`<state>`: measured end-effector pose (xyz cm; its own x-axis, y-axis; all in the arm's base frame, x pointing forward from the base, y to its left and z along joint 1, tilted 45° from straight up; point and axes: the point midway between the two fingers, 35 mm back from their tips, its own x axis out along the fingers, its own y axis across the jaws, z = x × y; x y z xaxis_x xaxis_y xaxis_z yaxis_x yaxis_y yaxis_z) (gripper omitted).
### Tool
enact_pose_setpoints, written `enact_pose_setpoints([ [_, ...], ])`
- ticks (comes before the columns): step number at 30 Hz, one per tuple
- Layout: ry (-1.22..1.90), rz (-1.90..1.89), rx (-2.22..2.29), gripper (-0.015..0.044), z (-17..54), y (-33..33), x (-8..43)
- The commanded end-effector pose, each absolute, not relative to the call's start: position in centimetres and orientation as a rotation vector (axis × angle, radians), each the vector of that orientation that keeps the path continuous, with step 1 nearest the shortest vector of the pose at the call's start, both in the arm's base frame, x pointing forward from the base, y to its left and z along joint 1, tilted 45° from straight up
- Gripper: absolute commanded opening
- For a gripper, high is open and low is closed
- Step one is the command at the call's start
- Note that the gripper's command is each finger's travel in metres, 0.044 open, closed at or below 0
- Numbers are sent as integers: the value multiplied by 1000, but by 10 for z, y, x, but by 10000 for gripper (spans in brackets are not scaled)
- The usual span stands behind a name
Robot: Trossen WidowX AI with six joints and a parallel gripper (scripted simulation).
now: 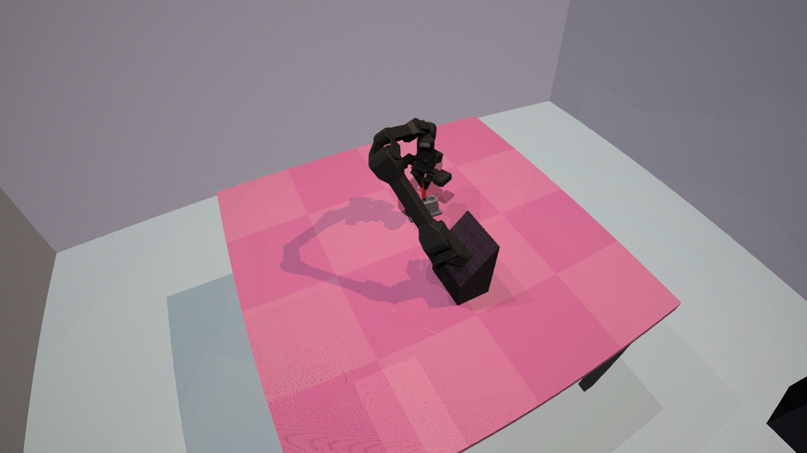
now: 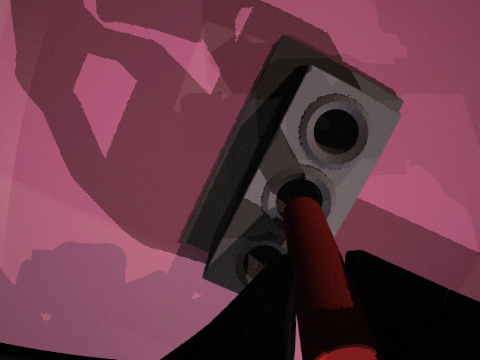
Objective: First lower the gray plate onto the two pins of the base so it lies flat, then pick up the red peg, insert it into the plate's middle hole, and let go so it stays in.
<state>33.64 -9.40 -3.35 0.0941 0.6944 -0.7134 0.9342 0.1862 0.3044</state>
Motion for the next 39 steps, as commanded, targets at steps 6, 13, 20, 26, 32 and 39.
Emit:
enact_pose_setpoints([
  [6,1658,-376,1566,0,-36,-92,337],
  [13,1659,-375,1561,0,-44,-84,338],
  [20,1658,-373,1553,0,-44,-84,339],
  [26,1657,-373,1551,0,-44,-84,340],
  [32,1657,-372,1551,0,-44,-82,340],
  [39,1657,-372,1551,0,-45,-81,339],
])
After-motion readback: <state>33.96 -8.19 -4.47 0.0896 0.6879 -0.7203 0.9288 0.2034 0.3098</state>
